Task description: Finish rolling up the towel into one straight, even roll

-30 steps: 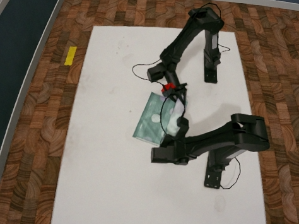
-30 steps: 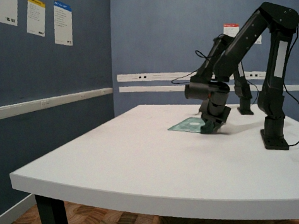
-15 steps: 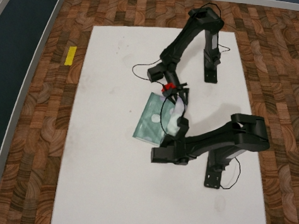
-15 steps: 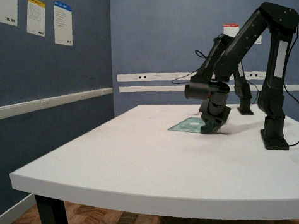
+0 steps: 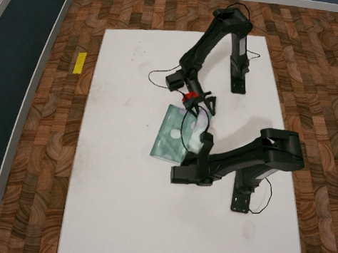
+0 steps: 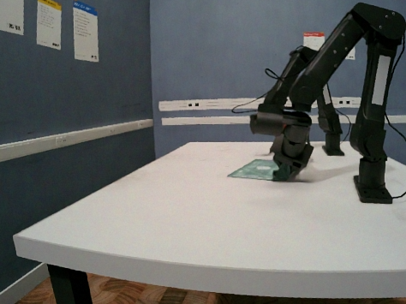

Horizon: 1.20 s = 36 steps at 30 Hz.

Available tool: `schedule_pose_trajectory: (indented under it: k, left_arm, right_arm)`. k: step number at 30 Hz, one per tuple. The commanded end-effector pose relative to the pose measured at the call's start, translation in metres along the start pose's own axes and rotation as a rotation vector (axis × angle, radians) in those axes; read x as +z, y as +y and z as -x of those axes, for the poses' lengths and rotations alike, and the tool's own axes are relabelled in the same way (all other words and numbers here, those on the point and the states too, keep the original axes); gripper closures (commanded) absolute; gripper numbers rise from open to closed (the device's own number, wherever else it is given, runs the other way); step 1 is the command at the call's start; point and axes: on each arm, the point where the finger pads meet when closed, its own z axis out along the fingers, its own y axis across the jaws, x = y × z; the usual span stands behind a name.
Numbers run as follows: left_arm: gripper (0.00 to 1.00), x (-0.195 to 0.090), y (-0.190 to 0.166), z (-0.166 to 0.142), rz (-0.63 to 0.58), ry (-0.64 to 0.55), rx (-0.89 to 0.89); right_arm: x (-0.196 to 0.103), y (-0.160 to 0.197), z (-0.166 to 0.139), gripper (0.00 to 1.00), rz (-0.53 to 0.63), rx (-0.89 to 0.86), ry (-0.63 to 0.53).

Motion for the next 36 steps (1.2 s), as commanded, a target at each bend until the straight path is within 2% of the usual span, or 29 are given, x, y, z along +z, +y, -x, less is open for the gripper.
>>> schedule_pose_trajectory:
  k: [1,5,12,16,20,22,26,36]
  left_arm:
    - [0.7,0.001,0.001,0.004,-0.038,-0.018,-0.037]
    - [0.7,0.0,0.002,0.004,-0.063,-0.016,-0.056]
    - [0.7,-0.001,0.002,0.005,-0.185,-0.007,-0.152]
    - [0.7,-0.002,0.003,0.006,-0.273,0.0,-0.221]
    - [0.7,-0.003,0.003,0.007,-0.369,0.008,-0.296]
    - [0.7,-0.003,0.003,0.007,-0.369,0.008,-0.296]
    - [0.7,-0.004,0.003,0.008,-0.468,0.016,-0.373]
    - [0.7,-0.006,0.005,0.009,-0.7,0.034,-0.555]
  right_arm:
    - [-0.025,0.001,0.012,0.15,-0.029,-0.052,-0.015]
    - [-0.037,0.002,0.012,0.15,-0.029,-0.052,-0.015]
    - [-0.069,0.003,0.012,0.15,-0.029,-0.052,-0.015]
    - [-0.071,0.003,0.012,0.14,-0.039,-0.059,-0.015]
    - [-0.068,0.005,0.013,0.13,-0.111,-0.108,-0.018]
    - [-0.068,0.005,0.013,0.13,-0.111,-0.108,-0.018]
    - [-0.062,0.009,0.014,0.11,-0.235,-0.194,-0.023]
    - [-0.041,0.023,0.018,0.07,-0.628,-0.469,-0.035]
